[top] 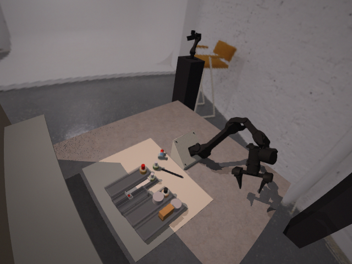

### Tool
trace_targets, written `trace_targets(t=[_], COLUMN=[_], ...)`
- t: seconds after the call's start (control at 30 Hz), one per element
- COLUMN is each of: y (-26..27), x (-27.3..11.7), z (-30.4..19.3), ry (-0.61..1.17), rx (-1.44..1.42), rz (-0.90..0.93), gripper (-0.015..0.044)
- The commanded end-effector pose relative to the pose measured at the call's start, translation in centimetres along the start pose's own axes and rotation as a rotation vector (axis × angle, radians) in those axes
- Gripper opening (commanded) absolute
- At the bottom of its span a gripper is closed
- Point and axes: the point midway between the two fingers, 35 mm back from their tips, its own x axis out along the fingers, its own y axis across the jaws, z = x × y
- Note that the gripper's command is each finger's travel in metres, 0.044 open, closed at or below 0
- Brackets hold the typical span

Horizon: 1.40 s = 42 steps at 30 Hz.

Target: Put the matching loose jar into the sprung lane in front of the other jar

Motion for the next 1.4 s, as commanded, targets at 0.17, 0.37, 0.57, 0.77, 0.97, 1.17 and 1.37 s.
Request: trace_targets(t=[0.17,0.37,0.57,0.77,0.97,1.17,1.37], y=[7.8,15.1,24.8,35.0,44.4,51.5,53.5], x=[4.4,5.9,5.2,2.2,-2.2,-6.3,-7.4], z=[-7.2,-11.7,-15.4,-16.6,-14.6,-9.6,-7.4], ry=[0.148,0.236,0.367,0.52,0.673,0.791,0.8], rx=[0.334,0.698,1.17,1.692,2.265,2.879,3.109], rz=[0.258,0.413,0.558,0.654,0.692,0.665,0.635], gripper=[0.044,0.044,0.044,0.044,0.044,0.044,0.044])
